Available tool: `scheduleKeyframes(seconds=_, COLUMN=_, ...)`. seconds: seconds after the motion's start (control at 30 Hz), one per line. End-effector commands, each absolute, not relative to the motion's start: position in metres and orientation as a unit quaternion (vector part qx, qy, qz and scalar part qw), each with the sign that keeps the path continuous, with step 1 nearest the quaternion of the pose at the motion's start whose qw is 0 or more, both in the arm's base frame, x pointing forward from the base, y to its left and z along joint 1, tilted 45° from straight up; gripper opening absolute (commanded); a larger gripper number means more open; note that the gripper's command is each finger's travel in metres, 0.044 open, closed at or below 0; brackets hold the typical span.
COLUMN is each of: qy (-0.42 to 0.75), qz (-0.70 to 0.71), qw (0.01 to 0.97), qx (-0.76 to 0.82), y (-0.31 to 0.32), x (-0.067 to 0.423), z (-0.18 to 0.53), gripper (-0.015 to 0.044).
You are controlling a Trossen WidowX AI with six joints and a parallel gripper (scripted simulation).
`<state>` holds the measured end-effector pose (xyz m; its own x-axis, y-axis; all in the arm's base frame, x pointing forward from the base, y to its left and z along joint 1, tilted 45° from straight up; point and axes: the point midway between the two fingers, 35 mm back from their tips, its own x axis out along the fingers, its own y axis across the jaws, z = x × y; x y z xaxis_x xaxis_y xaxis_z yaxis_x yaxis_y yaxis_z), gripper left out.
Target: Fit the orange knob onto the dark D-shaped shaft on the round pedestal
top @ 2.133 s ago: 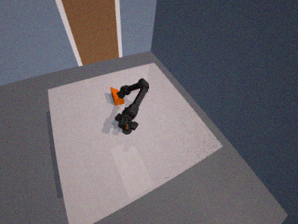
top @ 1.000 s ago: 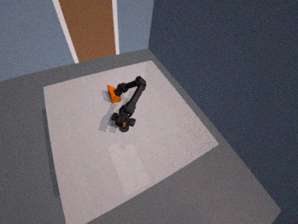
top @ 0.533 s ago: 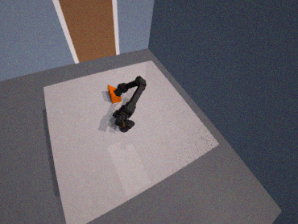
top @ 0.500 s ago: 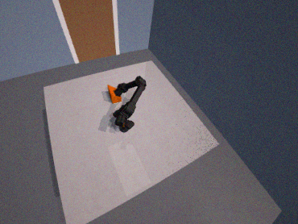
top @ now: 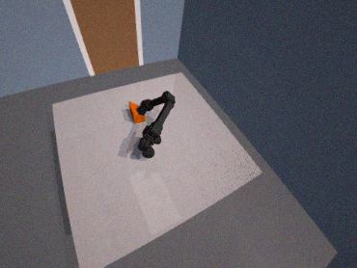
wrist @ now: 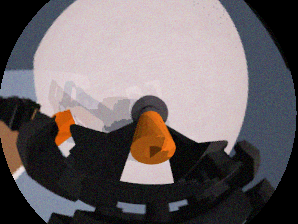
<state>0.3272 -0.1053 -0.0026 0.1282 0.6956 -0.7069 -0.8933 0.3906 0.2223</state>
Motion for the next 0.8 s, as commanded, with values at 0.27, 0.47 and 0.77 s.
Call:
scheduleKeyframes(seconds=0.27, qy=0.603, qz=0.266, qw=0.705, qx=0.263, y=-0.1082, x=0.3289, z=-0.0031, gripper=0.0)
scheduleKeyframes(seconds=0.47, qy=0.631, qz=0.191, qw=0.668, qx=0.346, y=-0.1081, x=0.3268, z=-0.0025, gripper=0.0)
scheduleKeyframes(seconds=0.77, qy=0.631, qz=0.191, qw=0.668, qx=0.346, y=-0.1068, x=0.3254, z=-0.001, gripper=0.0)
